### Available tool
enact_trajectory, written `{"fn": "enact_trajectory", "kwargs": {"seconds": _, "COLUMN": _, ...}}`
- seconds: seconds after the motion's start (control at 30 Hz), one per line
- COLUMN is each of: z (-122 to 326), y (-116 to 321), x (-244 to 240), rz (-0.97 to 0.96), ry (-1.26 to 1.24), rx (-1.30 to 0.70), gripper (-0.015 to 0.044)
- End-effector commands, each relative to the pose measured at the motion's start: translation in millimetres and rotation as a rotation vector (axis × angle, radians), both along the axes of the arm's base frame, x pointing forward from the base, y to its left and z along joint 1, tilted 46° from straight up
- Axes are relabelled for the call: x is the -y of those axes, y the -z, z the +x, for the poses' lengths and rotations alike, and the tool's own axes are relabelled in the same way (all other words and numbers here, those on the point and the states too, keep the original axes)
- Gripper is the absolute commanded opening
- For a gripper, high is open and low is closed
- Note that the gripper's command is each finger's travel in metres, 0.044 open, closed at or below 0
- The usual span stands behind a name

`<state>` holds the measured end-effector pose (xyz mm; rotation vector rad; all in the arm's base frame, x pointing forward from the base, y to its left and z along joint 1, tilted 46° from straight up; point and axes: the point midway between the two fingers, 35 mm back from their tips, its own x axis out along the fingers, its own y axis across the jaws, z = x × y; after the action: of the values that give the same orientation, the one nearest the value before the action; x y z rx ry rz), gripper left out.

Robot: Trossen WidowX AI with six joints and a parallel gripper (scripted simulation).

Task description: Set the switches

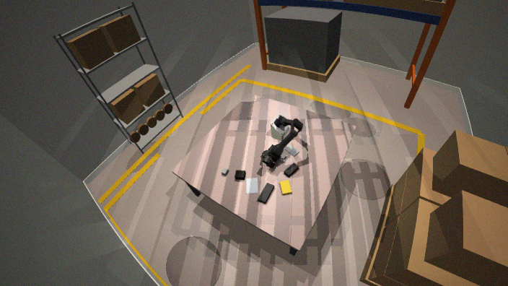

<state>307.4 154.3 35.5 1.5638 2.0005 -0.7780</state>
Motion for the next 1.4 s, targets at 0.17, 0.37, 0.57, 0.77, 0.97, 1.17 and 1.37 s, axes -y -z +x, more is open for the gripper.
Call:
{"fn": "enact_trajectory", "kwargs": {"seconds": 0.17, "z": -8.0, "y": 4.0, "x": -0.8, "rz": -0.008, "ry": -0.005, "rx": -0.021, "gripper": 0.0000}}
{"fn": "enact_trajectory", "kwargs": {"seconds": 0.37, "z": -8.0, "y": 4.0, "x": -0.8, "rz": -0.008, "ry": -0.005, "rx": -0.021, "gripper": 0.0000}}
{"fn": "enact_trajectory", "kwargs": {"seconds": 0.57, "z": -8.0, "y": 4.0, "x": -0.8, "rz": -0.008, "ry": -0.005, "rx": -0.021, "gripper": 0.0000}}
{"fn": "enact_trajectory", "kwargs": {"seconds": 0.77, "z": -8.0, "y": 4.0, "x": -0.8, "rz": -0.008, "ry": -0.005, "rx": -0.021, "gripper": 0.0000}}
{"fn": "enact_trajectory", "kwargs": {"seconds": 0.97, "z": -8.0, "y": 4.0, "x": -0.8, "rz": -0.008, "ry": -0.005, "rx": -0.021, "gripper": 0.0000}}
{"fn": "enact_trajectory", "kwargs": {"seconds": 1.17, "z": -8.0, "y": 4.0, "x": -0.8, "rz": -0.008, "ry": -0.005, "rx": -0.021, "gripper": 0.0000}}
{"fn": "enact_trajectory", "kwargs": {"seconds": 1.37, "z": -2.7, "y": 1.2, "x": 0.0, "rz": -0.001, "ry": -0.002, "rx": -0.007, "gripper": 0.0000}}
